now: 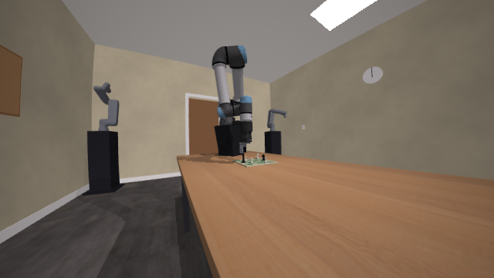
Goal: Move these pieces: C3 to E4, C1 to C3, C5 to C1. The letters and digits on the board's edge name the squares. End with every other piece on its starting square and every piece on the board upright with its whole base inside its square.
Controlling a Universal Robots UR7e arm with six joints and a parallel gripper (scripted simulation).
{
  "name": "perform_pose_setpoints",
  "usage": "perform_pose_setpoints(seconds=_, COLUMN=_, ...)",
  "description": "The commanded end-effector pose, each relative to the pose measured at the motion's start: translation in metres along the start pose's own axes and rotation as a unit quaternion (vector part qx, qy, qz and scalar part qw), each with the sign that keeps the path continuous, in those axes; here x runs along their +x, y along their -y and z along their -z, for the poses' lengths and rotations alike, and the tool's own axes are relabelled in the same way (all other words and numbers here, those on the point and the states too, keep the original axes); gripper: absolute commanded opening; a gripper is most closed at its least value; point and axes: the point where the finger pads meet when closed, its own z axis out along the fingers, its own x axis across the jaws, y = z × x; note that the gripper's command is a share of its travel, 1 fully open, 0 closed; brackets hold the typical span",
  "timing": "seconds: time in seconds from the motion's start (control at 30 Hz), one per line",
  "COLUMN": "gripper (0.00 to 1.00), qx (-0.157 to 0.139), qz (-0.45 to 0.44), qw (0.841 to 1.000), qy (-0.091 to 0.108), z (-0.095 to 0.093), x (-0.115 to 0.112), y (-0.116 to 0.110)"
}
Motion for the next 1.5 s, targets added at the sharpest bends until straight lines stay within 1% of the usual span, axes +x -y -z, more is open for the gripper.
perform_pose_setpoints(seconds=0.0, gripper=0.79, qx=0.000, qz=0.000, qw=1.000, qy=0.001, z=0.000, x=0.000, y=0.000)
perform_pose_setpoints(seconds=1.0, gripper=0.79, qx=0.000, qz=0.000, qw=1.000, qy=0.001, z=-0.002, x=0.000, y=0.000)
perform_pose_setpoints(seconds=1.17, gripper=0.79, qx=0.000, qz=0.000, qw=1.000, qy=0.001, z=-0.010, x=0.000, y=0.000)
perform_pose_setpoints(seconds=1.47, gripper=0.79, qx=0.000, qz=0.000, qw=1.000, qy=0.001, z=-0.031, x=0.000, y=0.000)
